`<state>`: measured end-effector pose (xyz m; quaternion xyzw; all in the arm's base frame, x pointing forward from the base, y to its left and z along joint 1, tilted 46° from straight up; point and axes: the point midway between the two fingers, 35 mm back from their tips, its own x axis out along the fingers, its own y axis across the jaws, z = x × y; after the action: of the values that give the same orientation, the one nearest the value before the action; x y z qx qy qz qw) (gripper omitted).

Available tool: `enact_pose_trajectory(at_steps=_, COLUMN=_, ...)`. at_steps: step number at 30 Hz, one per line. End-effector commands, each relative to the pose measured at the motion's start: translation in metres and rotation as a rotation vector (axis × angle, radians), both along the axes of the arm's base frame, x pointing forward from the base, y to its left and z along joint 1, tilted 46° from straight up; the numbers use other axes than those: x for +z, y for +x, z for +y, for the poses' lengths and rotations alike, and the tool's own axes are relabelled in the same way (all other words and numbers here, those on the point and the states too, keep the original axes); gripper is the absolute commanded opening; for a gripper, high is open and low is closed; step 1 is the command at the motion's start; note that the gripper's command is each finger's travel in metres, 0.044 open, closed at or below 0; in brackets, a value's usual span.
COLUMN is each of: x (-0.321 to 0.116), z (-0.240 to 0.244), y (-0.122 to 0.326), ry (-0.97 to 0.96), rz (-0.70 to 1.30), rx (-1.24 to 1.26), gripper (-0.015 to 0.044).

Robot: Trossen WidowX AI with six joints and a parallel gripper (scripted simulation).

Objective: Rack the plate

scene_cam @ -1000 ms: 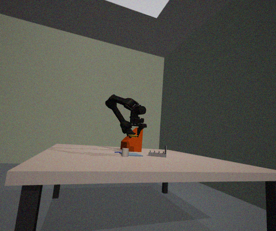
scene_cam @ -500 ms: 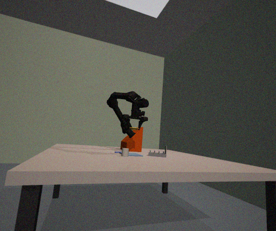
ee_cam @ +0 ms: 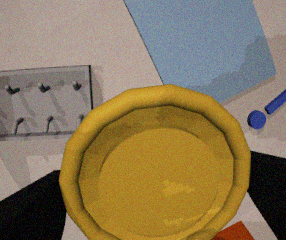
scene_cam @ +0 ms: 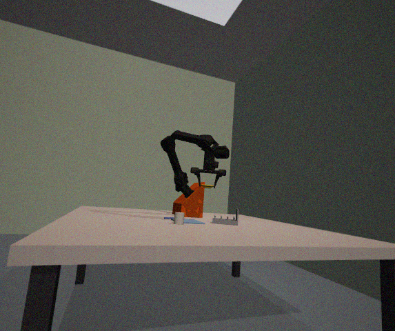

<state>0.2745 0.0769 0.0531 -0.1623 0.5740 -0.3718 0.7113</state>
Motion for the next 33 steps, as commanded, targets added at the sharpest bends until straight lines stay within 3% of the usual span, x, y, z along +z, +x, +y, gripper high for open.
enact_pose_trajectory(at_steps=1, x=-0.004, z=0.004, y=-0.004, ry=0.004, rz=-0.029, rx=-0.028, gripper=0.0)
enact_pose_trajectory(at_steps=33, x=-0.072, z=-0.033, y=-0.015, ry=0.478, rz=0.465, rx=0.247, gripper=0.0)
